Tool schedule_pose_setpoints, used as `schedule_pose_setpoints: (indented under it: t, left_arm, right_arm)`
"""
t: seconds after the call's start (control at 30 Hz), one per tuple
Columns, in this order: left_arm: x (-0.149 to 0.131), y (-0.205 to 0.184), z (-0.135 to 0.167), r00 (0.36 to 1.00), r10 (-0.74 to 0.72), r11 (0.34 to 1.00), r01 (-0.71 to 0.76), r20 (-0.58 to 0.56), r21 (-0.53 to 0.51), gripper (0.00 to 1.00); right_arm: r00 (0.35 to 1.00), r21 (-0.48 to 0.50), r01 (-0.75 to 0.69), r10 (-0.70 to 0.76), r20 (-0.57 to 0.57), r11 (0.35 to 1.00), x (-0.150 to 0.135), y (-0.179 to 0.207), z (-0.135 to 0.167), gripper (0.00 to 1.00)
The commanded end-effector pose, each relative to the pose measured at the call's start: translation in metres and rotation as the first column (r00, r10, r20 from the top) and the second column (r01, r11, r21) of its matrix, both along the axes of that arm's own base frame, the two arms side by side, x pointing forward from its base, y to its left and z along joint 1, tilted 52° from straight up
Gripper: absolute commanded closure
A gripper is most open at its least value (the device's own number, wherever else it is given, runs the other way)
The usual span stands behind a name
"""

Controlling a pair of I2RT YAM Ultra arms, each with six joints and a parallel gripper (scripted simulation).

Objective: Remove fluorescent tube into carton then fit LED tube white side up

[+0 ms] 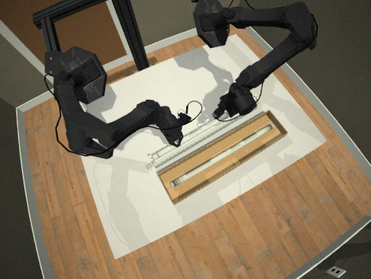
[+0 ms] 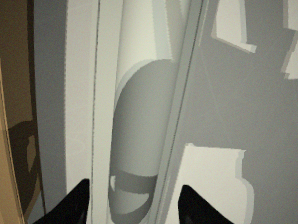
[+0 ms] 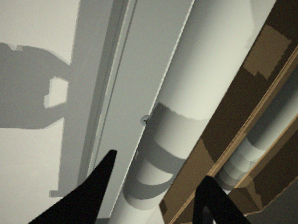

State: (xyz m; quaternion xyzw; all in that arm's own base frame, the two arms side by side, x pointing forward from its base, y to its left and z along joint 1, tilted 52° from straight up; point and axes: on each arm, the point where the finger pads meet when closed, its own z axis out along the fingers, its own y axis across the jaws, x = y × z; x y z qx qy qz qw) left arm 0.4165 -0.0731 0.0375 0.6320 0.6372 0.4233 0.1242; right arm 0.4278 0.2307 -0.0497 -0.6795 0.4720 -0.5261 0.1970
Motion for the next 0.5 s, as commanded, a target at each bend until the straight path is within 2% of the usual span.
schedule_pose_setpoints:
  t: [0.0,0.13,0.23,0.27,0.33,0.4,0.43,0.47]
  left_arm:
    - [0.014,-0.012,0.0,0.999,-0.042,0.999,0.042,0.025,-0.022,0.51]
    - [0.022,-0.006,-0.006,0.999,-0.037,0.999,0.037,0.026,-0.022,0.51]
    - [0.018,-0.007,-0.006,0.999,-0.032,0.999,0.033,0.016,-0.019,0.51]
    - [0.025,-0.007,-0.009,0.999,-0.043,0.999,0.043,0.026,-0.022,0.51]
    - [0.021,-0.01,-0.003,0.999,-0.044,0.999,0.044,0.025,-0.022,0.51]
    - [0.025,-0.012,0.008,0.998,-0.044,0.998,0.046,0.055,-0.034,0.51]
    - [0.02,-0.01,0.002,0.998,-0.044,0.999,0.045,0.039,-0.028,0.51]
    - [0.018,-0.009,0.0,0.999,-0.043,0.999,0.044,0.033,-0.025,0.89]
  right_arm:
    - [0.999,0.005,-0.033,0.033,-0.006,0.999,0.008,0.008,-0.009,0.51]
    - [1.0,0.006,-0.027,0.027,-0.006,1.0,0.019,0.004,-0.013,0.51]
    - [0.999,-0.006,-0.026,0.026,-0.02,1.0,0.014,0.005,-0.016,0.51]
    - [1.0,0.007,-0.028,0.028,-0.005,1.0,0.023,0.004,-0.014,0.51]
    - [0.999,-0.009,-0.046,0.045,-0.023,0.999,0.012,0.013,-0.013,0.51]
    - [0.999,0.007,-0.039,0.039,-0.005,0.999,0.017,0.013,-0.008,0.51]
    - [0.999,0.005,-0.031,0.031,-0.007,0.999,0.016,0.006,-0.007,0.51]
    - [0.999,-0.005,-0.031,0.031,-0.019,1.0,0.014,0.004,-0.011,0.51]
